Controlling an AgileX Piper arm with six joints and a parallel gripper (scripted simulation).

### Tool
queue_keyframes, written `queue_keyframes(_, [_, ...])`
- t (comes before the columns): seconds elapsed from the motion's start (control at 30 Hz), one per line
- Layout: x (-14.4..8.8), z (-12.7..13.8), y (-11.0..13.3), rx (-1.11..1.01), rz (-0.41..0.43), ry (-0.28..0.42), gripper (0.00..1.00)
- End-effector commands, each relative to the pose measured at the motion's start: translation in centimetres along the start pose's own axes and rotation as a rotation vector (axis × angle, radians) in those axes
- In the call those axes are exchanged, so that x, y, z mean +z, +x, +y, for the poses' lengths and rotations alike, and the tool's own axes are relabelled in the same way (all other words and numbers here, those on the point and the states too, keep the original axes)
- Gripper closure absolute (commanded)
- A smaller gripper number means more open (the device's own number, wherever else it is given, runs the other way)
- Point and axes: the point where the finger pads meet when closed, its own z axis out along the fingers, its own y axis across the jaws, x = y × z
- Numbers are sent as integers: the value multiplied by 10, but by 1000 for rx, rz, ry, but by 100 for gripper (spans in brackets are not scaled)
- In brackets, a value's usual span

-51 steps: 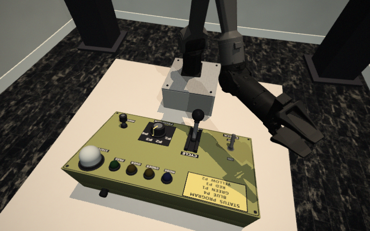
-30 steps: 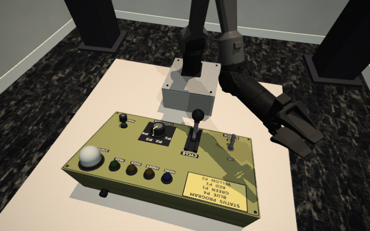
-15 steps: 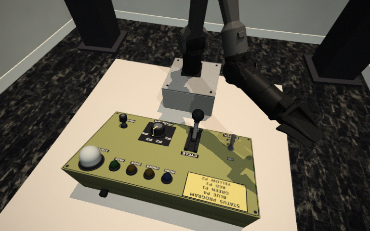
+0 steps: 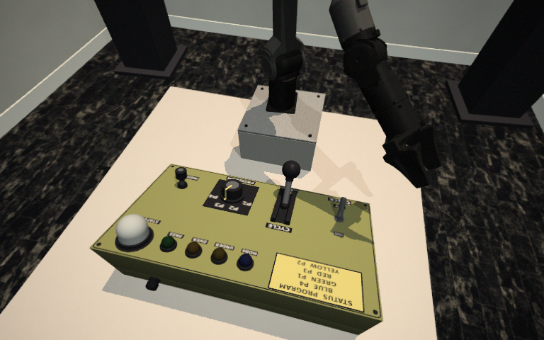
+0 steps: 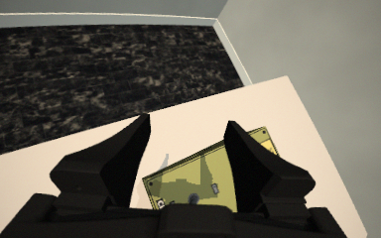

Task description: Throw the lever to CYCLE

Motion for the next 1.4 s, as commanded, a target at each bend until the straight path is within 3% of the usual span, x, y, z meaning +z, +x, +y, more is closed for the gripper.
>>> queue_keyframes(0.0, [-4,3,5,39,29,-2,0])
queue_keyframes(0.2, [-40,13,42,348,235,77,0])
queue_keyframes(0.43, [-87,1,76,662,357,307,0])
queue_keyframes(0.47, [-94,-2,80,700,362,343,0])
queue_keyframes(0.53, [-94,-2,80,700,362,343,0])
queue_keyframes(0.73, [-126,-18,95,884,350,529,0])
queue_keyframes(0.9, [-142,-27,101,971,323,624,0])
queue_keyframes(1.03, [-148,-30,103,1002,309,658,0])
queue_keyframes(1.37, [-150,-31,103,1009,306,666,0])
